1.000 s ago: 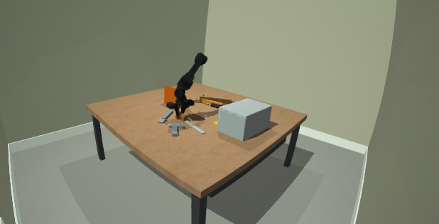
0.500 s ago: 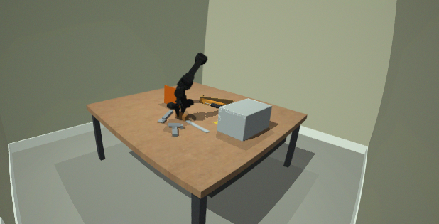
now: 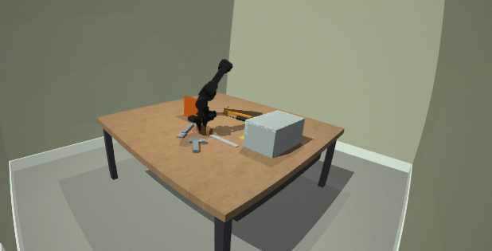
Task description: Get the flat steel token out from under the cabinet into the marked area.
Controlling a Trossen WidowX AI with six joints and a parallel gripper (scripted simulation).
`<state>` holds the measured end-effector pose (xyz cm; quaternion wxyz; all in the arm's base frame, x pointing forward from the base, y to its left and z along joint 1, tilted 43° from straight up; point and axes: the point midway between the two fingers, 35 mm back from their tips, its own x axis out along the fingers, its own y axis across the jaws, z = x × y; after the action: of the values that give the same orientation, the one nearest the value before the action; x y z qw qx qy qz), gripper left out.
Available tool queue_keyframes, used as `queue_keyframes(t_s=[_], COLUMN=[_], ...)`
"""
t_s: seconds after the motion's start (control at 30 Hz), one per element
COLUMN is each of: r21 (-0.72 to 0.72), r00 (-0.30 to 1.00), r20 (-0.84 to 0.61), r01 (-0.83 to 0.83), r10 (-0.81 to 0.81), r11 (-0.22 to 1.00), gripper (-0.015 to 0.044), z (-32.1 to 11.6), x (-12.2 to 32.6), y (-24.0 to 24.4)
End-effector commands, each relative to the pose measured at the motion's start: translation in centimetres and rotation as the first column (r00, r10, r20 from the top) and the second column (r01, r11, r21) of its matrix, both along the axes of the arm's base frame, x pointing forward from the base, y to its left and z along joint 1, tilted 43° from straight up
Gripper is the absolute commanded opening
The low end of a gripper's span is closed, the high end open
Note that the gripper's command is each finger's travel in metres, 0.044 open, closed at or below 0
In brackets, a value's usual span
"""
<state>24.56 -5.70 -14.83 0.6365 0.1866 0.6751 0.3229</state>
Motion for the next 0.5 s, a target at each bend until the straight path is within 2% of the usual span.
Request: queue_keyframes(t_s=[0.0, 0.47], r21=[0.004, 0.012], r00=[0.999, 0.989], r20=[0.025, 0.101], r01=[-0.024, -0.108], r10=[0.024, 0.106], r11=[1.0, 0.994], gripper=[0.0, 0.0], z=[0.05, 0.1], x=[0.07, 0.08], y=[-0.03, 0.02])
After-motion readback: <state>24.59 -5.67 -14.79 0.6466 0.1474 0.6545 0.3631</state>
